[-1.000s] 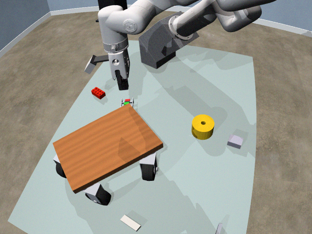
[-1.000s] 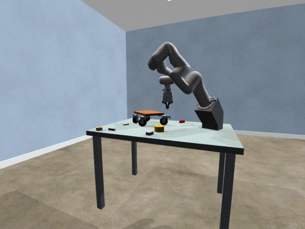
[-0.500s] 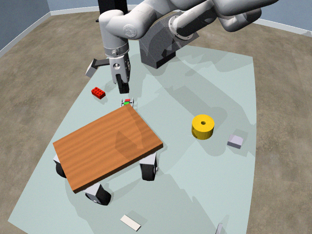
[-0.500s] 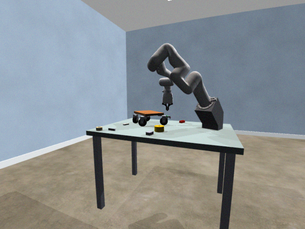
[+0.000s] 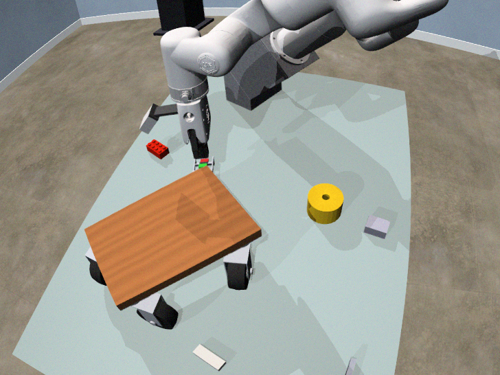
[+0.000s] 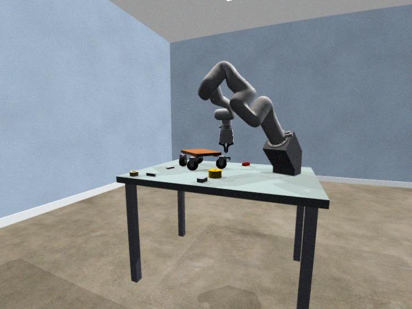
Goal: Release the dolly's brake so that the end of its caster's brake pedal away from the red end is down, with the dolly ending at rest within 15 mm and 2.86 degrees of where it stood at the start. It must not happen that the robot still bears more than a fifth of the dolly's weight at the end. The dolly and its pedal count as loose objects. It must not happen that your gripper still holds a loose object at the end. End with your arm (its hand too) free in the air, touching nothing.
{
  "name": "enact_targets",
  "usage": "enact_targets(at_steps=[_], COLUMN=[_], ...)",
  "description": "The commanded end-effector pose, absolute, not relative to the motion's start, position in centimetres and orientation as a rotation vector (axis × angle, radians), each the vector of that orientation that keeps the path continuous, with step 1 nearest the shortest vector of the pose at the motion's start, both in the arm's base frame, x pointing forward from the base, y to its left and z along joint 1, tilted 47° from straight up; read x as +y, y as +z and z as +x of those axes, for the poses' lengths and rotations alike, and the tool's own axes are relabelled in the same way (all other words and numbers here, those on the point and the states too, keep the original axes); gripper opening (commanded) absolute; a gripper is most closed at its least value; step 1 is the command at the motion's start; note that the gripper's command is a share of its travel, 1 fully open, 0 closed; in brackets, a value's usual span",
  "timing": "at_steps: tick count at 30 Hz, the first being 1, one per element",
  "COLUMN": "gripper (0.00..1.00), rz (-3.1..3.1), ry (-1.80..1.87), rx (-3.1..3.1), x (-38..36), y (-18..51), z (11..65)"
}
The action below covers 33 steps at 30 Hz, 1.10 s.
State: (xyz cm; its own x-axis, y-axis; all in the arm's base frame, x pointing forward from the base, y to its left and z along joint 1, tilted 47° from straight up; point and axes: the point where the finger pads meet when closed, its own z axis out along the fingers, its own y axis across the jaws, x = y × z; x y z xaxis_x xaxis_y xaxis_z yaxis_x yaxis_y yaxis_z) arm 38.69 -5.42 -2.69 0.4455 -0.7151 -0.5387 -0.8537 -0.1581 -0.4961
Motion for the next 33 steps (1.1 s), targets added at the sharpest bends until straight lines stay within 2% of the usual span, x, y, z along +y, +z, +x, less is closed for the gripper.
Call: enact_targets(at_steps=[1, 33], gripper=[0.0, 0.0], rz=[-1.921, -1.921], ry=[0.222, 0.222], rx=[1.32, 1.32], x=[-5.0, -3.9], y=[-3.1, -4.3], z=[39.0, 39.5])
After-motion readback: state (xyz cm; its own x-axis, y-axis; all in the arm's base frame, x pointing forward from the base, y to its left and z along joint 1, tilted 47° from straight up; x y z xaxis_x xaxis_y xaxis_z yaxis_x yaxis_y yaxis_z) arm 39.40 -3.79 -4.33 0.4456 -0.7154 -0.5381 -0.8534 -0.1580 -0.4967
